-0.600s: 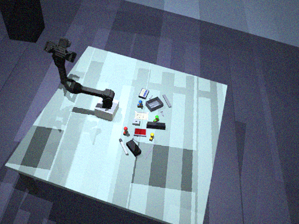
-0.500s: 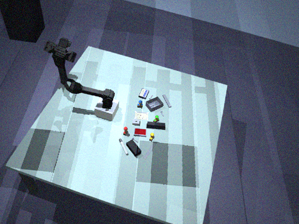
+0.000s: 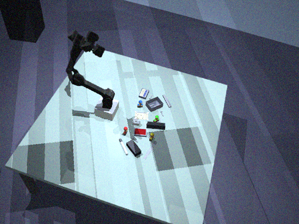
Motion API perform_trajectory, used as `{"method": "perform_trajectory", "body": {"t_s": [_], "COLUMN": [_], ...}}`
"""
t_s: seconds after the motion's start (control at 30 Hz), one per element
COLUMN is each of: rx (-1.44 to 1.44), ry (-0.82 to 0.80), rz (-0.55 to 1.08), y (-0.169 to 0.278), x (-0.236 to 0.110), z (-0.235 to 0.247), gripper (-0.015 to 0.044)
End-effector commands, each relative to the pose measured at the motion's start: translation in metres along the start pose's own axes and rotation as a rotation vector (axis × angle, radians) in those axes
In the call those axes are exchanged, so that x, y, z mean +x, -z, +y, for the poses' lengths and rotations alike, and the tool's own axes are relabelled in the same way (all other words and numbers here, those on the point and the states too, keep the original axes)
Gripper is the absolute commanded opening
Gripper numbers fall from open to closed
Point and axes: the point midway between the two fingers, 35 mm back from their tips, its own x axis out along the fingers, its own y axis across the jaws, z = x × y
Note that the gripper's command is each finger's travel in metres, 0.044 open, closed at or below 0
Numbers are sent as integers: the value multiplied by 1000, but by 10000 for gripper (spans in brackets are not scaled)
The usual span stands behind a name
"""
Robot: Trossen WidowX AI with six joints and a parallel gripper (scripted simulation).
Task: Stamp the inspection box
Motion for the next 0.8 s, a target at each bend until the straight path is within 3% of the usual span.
{"method": "perform_trajectory", "body": {"t_s": [0.0,0.4,0.77], "rx": [-2,40,105], "ry": [-152,-579,-889], "rz": [-2,137,356], "y": [-21,-31,-4], "x": [37,98,103], "z": [60,244,387], "gripper": [213,213,213]}}
